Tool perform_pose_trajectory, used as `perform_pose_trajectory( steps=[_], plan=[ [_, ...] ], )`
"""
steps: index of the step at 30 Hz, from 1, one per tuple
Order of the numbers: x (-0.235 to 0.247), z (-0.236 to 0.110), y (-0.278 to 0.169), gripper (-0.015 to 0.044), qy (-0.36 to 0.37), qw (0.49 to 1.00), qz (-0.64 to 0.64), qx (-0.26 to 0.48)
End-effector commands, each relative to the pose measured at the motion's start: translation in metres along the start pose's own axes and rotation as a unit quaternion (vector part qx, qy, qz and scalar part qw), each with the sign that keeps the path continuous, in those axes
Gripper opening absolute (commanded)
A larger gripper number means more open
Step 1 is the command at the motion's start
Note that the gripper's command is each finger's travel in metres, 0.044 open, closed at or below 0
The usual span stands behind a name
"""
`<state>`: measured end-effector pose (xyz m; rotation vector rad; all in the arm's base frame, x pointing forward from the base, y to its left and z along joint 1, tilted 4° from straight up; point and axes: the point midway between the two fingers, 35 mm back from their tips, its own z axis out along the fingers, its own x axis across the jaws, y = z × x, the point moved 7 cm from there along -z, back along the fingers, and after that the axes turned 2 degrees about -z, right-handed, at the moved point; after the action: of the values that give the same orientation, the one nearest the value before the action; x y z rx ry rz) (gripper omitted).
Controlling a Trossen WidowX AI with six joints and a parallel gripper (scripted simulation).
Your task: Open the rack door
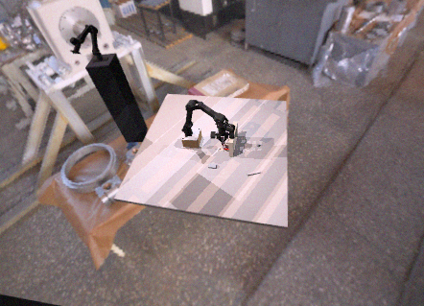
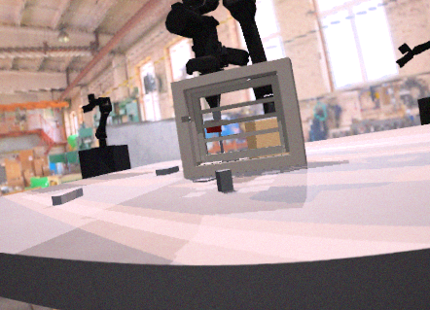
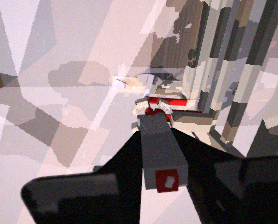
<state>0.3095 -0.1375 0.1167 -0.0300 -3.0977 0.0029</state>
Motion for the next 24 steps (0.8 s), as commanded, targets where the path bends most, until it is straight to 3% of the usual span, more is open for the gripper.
perform_pose_trajectory(
  steps=[1, 24],
  plan=[
    [0.000, 0.000, 0.001, 0.0011, 0.000, 1.000, -0.001, -0.002],
    [0.019, 0.000, 0.014, 0.0011, 0.001, 0.978, 0.208, -0.003]
  ],
)
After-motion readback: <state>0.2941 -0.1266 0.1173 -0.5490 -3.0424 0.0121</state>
